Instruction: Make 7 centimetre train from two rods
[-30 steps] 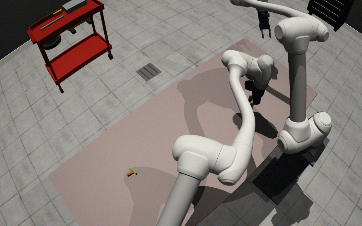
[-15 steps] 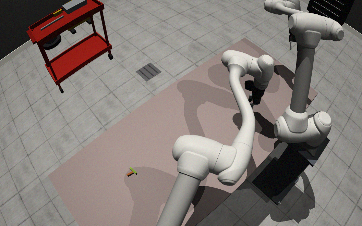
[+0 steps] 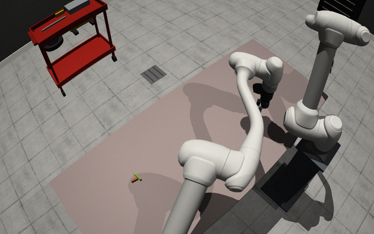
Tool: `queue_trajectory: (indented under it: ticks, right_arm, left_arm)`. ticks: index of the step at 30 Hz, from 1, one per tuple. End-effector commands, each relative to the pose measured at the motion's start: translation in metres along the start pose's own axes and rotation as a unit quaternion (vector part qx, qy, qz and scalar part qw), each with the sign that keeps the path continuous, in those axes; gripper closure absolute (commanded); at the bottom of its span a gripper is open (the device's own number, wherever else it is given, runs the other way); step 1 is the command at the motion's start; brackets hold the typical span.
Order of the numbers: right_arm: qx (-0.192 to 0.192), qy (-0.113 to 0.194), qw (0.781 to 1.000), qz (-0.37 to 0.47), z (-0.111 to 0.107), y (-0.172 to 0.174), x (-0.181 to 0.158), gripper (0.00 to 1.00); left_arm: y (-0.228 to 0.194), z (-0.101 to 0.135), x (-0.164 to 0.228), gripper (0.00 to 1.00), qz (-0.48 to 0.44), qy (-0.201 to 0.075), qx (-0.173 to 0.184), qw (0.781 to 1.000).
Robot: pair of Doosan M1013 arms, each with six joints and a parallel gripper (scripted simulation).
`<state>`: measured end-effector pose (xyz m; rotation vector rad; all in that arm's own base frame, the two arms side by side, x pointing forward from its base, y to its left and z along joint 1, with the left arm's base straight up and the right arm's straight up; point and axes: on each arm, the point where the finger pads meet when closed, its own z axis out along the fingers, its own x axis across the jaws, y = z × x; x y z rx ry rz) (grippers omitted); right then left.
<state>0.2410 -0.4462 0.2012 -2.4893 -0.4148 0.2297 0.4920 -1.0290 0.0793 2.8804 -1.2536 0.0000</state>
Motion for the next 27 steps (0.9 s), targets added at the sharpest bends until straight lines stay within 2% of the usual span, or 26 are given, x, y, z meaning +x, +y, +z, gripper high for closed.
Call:
queue_trajectory:
  ticks: [1,4,6,7,9,15,20,27]
  right_arm:
    - [0.021,0.035,0.999,0.026,0.033,-0.019,-0.059,0.00]
    - [0.036,0.062,0.996,0.045,0.059,-0.038,-0.091,0.00]
    - [0.036,0.062,0.996,0.045,0.059,-0.038,-0.091,0.00]
    - [0.042,0.073,0.995,0.053,0.080,-0.054,-0.116,0.00]
    - [0.052,0.094,0.992,0.066,0.099,-0.070,-0.133,0.00]
    - [0.071,0.138,0.983,0.094,0.139,-0.107,-0.158,0.00]
    - [0.077,0.155,0.979,0.103,0.154,-0.120,-0.165,0.00]
    - [0.079,0.159,0.979,0.105,0.157,-0.123,-0.166,0.00]
  left_arm:
    - [0.000,-0.002,0.000,0.00,0.000,0.001,0.000,1.000]
    - [0.000,-0.002,0.000,0.00,0.000,0.001,0.000,1.000]
    - [0.000,-0.002,0.000,0.00,0.000,0.001,0.000,1.000]
    - [0.000,-0.002,0.000,0.00,0.000,0.001,0.000,1.000]
    - [0.000,-0.002,0.000,0.00,0.000,0.001,0.000,1.000]
    - [0.000,-0.002,0.000,0.00,0.000,0.001,0.000,1.000]
    - [0.000,-0.002,0.000,0.00,0.000,0.001,0.000,1.000]
    - [0.000,-0.002,0.000,0.00,0.000,0.001,0.000,1.000]
